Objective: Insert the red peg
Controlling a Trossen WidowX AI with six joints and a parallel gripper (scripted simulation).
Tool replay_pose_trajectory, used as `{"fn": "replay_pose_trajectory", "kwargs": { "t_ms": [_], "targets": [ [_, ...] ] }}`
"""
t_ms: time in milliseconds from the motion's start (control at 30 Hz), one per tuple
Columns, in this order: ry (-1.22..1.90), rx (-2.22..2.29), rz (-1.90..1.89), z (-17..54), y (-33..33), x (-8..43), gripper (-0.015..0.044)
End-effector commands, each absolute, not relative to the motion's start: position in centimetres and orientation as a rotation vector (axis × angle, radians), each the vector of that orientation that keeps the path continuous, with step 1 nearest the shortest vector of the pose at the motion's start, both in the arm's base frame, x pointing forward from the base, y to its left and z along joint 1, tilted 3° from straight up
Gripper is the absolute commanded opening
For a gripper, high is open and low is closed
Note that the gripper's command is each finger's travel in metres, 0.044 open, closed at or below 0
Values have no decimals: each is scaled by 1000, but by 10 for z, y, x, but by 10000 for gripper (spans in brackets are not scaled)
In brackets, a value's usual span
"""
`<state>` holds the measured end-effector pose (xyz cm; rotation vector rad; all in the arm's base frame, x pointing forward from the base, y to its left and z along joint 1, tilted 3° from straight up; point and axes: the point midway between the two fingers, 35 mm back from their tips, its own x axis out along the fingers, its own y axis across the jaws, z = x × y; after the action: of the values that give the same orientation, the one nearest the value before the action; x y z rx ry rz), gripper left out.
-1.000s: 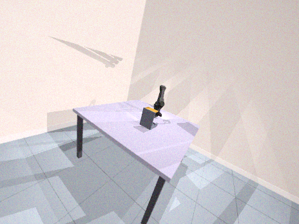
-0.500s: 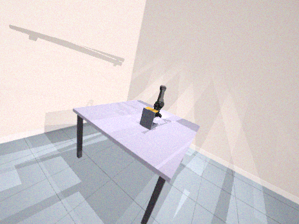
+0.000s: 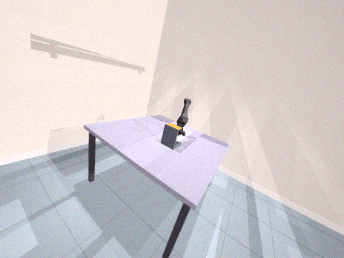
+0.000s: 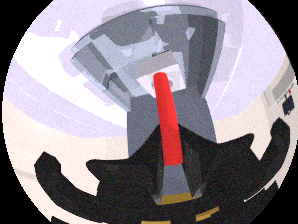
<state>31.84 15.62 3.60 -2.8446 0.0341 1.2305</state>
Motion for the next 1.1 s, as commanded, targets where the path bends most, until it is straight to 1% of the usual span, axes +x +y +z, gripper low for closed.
{"fn": "replay_pose_trajectory", "kwargs": {
  "t_ms": [0,1067],
  "targets": [
    [29,-2845,1228,36,157,322,0],
    [29,-2846,1227,36,157,337,0]
  ]
}}
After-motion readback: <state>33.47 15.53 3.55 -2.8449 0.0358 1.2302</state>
